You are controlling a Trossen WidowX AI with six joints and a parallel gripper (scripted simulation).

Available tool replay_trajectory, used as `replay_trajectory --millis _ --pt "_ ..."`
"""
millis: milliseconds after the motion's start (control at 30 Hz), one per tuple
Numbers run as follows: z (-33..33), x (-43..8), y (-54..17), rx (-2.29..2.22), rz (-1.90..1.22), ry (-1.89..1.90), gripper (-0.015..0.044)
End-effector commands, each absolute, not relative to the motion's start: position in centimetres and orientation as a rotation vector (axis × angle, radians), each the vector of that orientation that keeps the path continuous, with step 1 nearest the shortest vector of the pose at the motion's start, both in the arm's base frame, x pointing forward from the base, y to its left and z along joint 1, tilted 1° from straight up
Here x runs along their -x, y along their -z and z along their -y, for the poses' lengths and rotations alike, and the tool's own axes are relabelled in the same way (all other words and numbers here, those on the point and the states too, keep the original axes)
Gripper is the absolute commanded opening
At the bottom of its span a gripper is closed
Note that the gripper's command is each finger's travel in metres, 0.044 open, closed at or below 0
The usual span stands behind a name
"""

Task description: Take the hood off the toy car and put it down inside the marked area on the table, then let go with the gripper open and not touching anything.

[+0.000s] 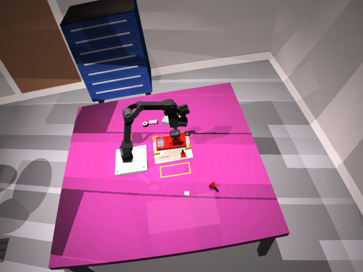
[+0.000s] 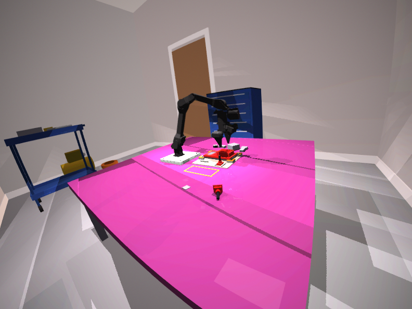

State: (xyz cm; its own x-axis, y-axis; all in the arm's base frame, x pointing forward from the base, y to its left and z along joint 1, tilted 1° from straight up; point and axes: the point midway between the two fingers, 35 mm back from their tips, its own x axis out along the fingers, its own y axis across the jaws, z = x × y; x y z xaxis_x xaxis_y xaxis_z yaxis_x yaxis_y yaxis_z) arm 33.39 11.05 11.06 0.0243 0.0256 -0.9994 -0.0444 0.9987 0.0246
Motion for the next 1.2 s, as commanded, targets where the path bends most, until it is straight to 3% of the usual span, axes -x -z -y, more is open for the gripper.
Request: replay_trajectory --millis 0,1167 --pt "-11.1 -33.3 -10.6 0.010 -1.551 -0.054 0.0440" --pt "-11.4 -33.3 -7.5 0.010 -1.551 -0.054 0.0440"
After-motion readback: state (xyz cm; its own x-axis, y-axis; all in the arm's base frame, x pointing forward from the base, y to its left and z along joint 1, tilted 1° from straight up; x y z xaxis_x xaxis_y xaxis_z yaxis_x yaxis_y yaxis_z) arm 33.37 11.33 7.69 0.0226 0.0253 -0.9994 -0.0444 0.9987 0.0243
